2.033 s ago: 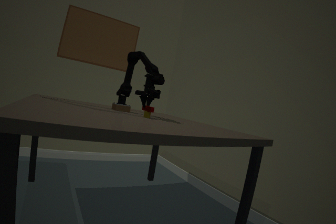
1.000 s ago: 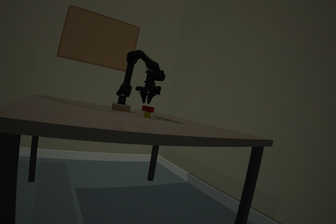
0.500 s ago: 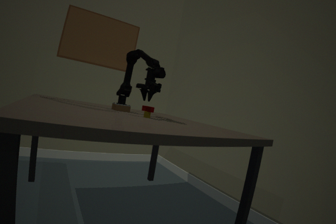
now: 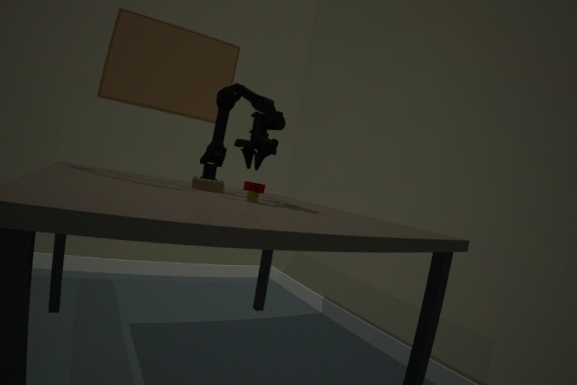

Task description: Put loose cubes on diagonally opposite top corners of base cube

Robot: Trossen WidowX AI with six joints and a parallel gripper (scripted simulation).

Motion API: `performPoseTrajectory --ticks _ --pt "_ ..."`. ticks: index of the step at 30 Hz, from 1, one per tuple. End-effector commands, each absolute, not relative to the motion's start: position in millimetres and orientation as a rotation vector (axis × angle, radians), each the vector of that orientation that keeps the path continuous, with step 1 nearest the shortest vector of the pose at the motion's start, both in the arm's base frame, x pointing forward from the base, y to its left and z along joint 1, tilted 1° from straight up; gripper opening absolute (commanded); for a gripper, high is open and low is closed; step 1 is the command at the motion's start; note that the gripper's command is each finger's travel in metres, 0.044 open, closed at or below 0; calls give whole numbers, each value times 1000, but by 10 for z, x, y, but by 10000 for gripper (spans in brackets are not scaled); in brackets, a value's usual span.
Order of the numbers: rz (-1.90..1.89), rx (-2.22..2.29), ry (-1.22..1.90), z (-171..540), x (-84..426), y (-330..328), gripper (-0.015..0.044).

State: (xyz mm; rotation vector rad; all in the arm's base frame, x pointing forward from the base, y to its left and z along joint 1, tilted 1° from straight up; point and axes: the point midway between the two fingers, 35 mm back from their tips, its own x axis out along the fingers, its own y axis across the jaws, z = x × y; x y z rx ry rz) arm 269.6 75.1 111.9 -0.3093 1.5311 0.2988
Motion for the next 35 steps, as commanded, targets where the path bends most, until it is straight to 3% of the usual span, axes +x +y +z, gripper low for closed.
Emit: performPoseTrajectory --ticks 1,3,11,19,35 --pt "297 -306 1523 1159 2715 757 205" --pt "297 -306 1523 1159 2715 757 205" --pt "298 -309 1526 1157 2692 947 400" --pt "310 -299 1534 1176 2459 1977 400" --pt "310 -299 1535 1175 2449 1999 400"
